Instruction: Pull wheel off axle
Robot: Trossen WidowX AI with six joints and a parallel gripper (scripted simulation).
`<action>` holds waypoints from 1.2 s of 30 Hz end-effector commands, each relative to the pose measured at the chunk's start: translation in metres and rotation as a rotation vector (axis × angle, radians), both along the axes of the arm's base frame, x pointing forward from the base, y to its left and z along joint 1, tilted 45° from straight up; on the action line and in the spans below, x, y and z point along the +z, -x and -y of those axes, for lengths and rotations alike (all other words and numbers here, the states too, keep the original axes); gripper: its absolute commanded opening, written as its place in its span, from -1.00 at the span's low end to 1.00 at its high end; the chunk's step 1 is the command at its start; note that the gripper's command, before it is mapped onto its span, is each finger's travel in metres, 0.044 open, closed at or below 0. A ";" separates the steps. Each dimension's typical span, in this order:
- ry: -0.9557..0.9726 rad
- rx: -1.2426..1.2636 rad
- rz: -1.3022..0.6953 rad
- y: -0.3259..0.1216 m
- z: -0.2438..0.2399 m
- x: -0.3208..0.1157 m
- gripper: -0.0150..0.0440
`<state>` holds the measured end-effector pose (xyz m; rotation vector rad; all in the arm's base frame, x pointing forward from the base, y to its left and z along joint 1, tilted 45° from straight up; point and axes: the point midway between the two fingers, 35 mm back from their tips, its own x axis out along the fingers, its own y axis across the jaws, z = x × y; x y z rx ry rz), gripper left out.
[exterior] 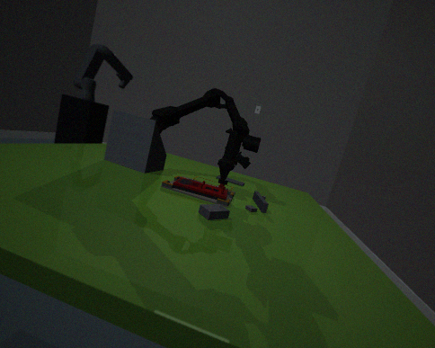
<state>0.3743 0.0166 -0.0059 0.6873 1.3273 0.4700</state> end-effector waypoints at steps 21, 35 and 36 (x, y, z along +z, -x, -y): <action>-0.003 -0.026 0.002 0.004 0.017 0.015 -0.49; -0.004 -0.027 0.002 0.005 0.020 0.018 -0.49; -0.004 -0.027 0.002 0.005 0.020 0.018 -0.49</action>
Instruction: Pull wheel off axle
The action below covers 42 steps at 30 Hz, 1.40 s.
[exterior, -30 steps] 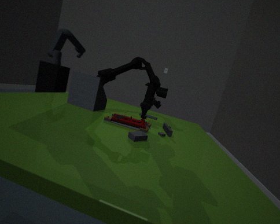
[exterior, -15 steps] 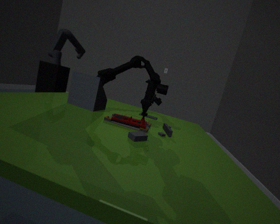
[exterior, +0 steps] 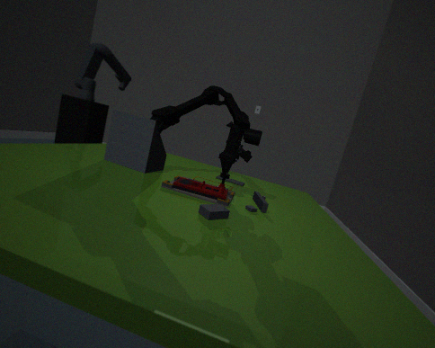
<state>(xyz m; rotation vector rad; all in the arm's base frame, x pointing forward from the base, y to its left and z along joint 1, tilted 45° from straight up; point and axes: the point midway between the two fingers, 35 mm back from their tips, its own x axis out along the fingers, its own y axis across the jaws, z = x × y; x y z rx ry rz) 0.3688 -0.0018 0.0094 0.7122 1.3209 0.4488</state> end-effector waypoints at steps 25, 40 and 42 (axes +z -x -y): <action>0.003 0.001 0.008 0.013 0.029 0.027 -0.49; 0.002 -0.001 0.000 0.029 -0.016 0.059 -0.49; 0.001 -0.001 0.001 0.033 -0.022 0.065 -0.49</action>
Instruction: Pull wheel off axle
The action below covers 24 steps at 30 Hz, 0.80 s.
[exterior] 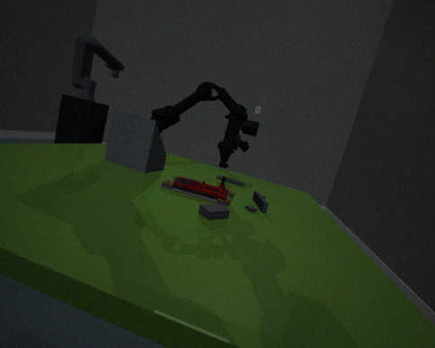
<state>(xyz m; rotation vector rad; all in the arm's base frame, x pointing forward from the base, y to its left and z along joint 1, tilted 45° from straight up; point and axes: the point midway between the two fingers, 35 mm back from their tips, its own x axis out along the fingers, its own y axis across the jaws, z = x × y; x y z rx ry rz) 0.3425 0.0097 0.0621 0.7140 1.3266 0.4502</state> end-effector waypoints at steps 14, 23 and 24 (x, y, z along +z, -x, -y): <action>-0.001 -0.001 0.011 0.028 -0.039 0.036 -0.49; -0.001 -0.001 0.012 0.024 -0.053 0.022 -0.49; -0.001 -0.001 0.012 0.023 -0.054 0.021 -0.49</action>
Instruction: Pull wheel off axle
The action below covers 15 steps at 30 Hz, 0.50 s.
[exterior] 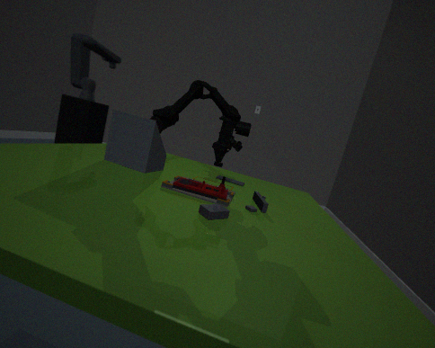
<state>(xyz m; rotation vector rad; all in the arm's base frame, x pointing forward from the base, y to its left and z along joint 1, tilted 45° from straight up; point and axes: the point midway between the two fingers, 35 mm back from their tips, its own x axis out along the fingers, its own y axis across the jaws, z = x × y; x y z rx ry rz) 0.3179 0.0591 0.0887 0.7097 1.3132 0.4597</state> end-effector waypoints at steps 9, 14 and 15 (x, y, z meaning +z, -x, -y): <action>0.004 -0.004 -0.004 -0.013 -0.032 -0.037 -0.49; 0.000 -0.004 -0.004 -0.017 -0.051 -0.055 -0.49; -0.001 -0.004 -0.004 -0.018 -0.055 -0.059 -0.49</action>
